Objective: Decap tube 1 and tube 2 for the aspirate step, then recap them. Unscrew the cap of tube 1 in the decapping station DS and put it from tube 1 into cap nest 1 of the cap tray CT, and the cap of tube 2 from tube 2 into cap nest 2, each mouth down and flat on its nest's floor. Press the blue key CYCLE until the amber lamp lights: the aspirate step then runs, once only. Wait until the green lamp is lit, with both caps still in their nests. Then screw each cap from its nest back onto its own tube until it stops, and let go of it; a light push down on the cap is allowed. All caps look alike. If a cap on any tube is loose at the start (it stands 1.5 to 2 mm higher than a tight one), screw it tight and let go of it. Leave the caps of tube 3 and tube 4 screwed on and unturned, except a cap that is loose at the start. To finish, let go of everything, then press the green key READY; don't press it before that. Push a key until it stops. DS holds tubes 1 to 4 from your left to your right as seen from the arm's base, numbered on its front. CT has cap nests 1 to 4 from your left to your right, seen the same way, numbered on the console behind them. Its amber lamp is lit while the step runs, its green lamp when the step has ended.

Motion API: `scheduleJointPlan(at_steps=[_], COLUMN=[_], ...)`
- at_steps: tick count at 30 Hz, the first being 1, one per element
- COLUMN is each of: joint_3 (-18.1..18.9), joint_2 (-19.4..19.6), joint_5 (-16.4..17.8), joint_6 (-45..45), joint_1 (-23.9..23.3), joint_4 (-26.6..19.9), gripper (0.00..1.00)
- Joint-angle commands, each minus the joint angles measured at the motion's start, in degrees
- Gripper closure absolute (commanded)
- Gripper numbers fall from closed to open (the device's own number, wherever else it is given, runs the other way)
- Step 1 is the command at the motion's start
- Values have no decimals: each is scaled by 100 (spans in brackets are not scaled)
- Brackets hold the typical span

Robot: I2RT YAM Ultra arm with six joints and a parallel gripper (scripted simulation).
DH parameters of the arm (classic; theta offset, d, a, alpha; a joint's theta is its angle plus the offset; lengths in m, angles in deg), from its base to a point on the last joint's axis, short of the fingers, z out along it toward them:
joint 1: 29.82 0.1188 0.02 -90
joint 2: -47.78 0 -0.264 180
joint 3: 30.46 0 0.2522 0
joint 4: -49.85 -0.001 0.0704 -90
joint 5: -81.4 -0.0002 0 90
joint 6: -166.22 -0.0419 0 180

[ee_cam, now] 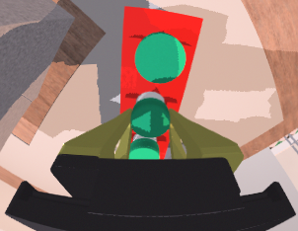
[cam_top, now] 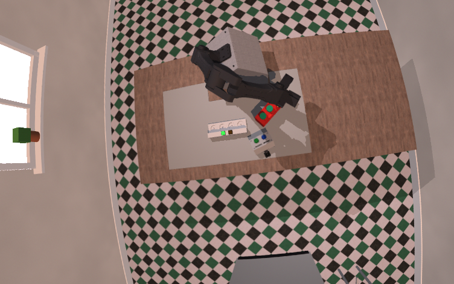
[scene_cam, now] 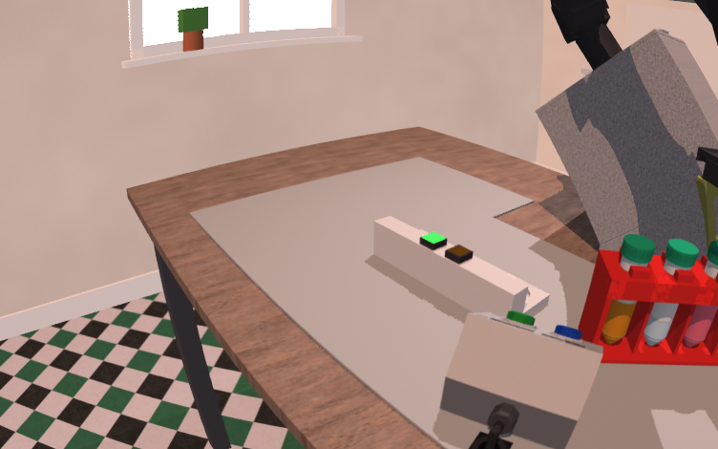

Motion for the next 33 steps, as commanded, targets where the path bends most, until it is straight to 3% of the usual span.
scheduleJointPlan(at_steps=[1, 15, 17, 33], joint_3=[9, 9, 9, 8], joint_2=[-47, -42, -42, -37], joint_5=[6, 4, 4, 2], joint_6=[-899, -4907, -4907, -9200], joint_1=[29, 26, 26, 22], joint_4=[5, 13, 13, 21], gripper=[100, 100, 100, 100])
